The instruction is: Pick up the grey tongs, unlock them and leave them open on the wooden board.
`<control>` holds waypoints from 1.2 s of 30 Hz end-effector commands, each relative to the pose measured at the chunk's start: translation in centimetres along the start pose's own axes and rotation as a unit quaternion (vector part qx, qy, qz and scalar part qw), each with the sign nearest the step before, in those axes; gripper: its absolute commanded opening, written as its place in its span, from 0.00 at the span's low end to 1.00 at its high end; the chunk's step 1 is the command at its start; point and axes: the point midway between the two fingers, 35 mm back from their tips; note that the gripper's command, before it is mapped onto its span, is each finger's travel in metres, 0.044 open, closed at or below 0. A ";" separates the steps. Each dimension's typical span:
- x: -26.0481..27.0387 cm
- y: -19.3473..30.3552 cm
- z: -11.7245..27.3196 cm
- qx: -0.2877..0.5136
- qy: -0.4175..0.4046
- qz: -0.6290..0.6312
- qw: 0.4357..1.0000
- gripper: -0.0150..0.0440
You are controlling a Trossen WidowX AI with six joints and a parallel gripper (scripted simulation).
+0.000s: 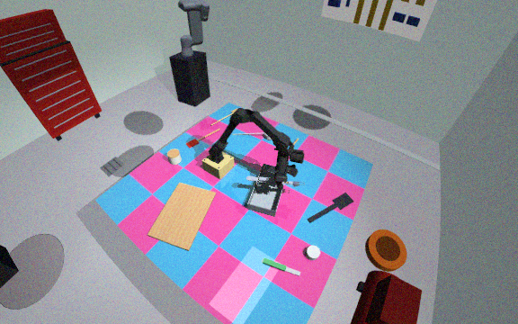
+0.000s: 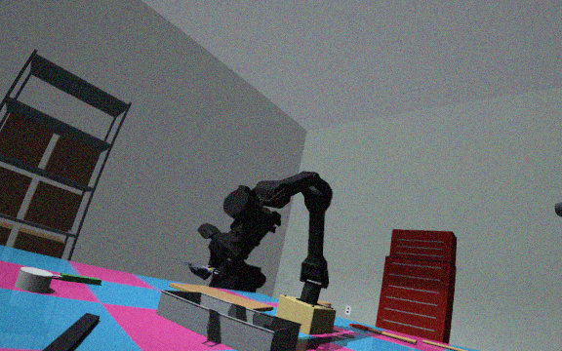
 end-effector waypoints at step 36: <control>-0.8 2.4 -0.9 -0.026 -0.251 -0.033 0.967 0.00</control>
Point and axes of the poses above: the point midway between the two fingers, 35 mm back from their tips, its own z axis back along the fingers, its own x axis across the jaws, y = z × x, and after that the axes turned 9 degrees about z, right-handed
